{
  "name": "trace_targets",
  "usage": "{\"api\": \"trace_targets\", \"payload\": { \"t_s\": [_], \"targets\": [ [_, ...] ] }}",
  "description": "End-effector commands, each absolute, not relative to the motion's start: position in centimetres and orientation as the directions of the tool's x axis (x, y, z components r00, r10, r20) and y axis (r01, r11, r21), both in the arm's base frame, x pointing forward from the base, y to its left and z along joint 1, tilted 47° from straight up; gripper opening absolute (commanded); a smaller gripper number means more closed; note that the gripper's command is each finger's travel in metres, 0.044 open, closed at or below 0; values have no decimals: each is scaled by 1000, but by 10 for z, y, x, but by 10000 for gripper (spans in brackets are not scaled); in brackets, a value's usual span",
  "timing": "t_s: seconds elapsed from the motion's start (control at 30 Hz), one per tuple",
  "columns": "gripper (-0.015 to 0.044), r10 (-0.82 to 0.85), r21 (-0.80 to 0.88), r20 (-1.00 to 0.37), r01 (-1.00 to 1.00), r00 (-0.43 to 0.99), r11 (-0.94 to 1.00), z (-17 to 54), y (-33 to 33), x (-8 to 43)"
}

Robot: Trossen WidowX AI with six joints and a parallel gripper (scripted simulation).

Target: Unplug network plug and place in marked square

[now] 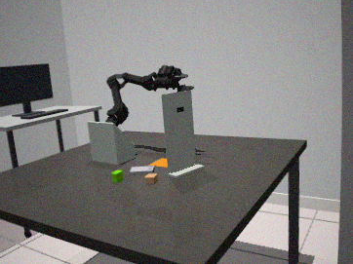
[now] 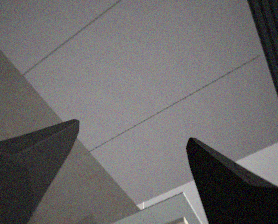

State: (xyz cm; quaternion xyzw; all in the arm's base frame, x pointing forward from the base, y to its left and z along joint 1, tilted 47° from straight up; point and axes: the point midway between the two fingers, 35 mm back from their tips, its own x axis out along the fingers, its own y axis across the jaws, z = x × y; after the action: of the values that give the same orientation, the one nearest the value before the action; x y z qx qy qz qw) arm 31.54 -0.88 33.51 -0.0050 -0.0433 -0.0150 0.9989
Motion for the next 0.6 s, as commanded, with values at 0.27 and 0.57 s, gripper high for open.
{"api": "trace_targets", "payload": {
  "t_s": [0.27, 0.57],
  "targets": [
    [164, -127, -174, -24, 121, 992, 977, 277, -25, 320],
    [156, -242, -388, -154, 166, 958, 907, 207, -44, 312]
  ]
}}
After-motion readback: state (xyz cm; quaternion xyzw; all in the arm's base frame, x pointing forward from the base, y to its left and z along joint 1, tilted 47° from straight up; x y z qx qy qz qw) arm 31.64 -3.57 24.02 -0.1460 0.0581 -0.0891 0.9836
